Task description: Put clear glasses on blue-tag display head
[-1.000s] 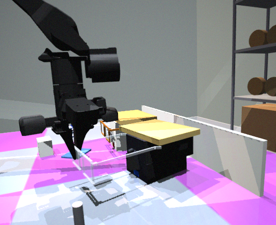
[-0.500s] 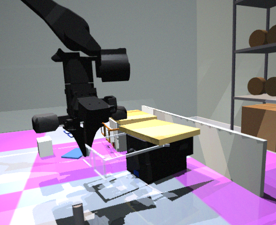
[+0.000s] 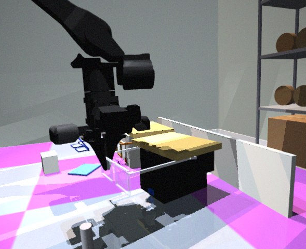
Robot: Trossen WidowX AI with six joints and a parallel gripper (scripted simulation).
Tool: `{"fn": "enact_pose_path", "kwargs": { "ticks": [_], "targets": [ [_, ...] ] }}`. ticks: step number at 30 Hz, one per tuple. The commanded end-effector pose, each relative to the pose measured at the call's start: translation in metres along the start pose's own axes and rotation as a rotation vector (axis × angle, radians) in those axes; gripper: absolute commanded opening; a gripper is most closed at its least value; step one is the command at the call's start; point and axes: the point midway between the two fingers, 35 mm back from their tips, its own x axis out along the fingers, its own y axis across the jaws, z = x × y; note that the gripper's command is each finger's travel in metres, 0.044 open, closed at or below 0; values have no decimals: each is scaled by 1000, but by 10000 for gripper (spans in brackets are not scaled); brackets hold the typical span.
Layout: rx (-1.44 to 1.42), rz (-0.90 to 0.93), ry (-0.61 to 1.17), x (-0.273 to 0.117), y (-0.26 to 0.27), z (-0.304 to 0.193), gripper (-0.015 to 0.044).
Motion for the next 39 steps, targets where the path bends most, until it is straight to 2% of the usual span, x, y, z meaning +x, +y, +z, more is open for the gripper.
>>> {"fn": "enact_pose_path", "kwargs": {
  "ticks": [1, 39],
  "targets": [
    [4, -1, -2, 0, 6, 0, 0],
    [4, 3, -2, 1, 52, 0, 0]
  ]
}}
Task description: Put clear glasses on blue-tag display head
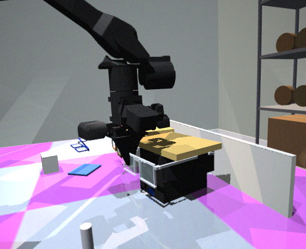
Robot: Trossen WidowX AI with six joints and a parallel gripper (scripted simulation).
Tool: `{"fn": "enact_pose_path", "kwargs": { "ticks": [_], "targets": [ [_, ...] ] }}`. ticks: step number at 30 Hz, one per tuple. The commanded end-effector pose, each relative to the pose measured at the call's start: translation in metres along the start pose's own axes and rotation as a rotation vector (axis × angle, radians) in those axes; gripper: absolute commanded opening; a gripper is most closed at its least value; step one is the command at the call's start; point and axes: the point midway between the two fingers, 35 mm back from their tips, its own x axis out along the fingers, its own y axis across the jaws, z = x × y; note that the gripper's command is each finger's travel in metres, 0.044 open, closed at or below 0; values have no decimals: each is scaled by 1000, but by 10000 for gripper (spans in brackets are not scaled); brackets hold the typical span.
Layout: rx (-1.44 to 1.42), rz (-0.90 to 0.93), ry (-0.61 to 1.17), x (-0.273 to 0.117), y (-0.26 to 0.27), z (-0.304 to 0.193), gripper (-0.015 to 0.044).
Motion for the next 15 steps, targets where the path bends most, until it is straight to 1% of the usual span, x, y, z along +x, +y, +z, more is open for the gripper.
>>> {"fn": "enact_pose_path", "kwargs": {
  "ticks": [1, 15],
  "targets": [
    [5, -2, -1, 1, 1, 0, 0],
    [5, -2, -1, 7, 1, 0, 0]
  ]
}}
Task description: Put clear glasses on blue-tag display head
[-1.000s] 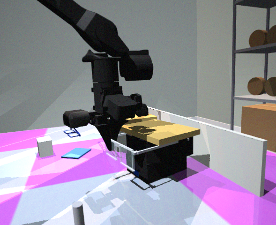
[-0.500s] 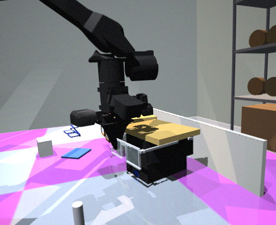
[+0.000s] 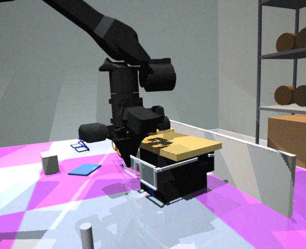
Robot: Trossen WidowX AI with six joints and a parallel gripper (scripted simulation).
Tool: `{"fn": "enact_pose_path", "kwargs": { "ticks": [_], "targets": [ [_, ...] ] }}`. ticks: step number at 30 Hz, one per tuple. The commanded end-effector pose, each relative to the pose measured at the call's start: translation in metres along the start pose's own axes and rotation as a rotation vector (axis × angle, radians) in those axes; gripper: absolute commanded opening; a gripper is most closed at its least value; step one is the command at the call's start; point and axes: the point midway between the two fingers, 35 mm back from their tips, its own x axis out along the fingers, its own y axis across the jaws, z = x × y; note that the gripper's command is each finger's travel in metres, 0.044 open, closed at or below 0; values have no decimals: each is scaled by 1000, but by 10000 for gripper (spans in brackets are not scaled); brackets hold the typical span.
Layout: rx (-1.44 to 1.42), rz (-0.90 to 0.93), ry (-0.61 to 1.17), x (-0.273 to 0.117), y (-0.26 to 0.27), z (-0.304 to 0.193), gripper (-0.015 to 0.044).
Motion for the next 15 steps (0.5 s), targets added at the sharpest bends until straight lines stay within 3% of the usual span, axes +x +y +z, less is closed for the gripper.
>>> {"fn": "enact_pose_path", "kwargs": {
  "ticks": [1, 3, 7, 15],
  "targets": [
    [5, -2, -1, 3, 0, 0, 0],
    [5, -2, -1, 3, 0, 0, 0],
    [0, -2, 0, 1, 0, 0, 105],
    [0, -2, 0, 1, 0, 0, 108]
  ]
}}
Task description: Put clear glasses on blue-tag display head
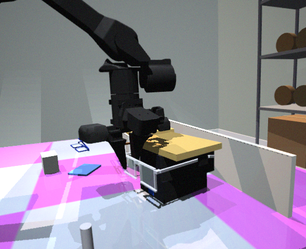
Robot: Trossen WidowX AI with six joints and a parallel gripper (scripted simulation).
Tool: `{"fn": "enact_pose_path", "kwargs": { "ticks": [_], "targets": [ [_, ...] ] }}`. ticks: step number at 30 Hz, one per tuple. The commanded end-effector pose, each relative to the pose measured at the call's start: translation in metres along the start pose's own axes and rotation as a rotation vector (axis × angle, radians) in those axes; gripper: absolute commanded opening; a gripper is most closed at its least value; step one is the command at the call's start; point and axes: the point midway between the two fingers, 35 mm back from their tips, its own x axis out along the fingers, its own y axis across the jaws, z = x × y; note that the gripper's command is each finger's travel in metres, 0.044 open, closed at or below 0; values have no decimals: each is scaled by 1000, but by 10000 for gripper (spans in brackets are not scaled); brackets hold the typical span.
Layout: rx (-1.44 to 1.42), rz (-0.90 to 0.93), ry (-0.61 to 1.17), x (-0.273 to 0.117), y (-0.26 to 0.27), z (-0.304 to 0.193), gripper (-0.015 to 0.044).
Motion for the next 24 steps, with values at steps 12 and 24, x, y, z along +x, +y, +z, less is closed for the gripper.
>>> {"fn": "enact_pose_path", "kwargs": {
  "ticks": [12, 24],
  "targets": [
    [4, 1, 7, -35, -5, 0, 108],
    [4, -3, 7, -48, -52, 0, 108]
  ]
}}
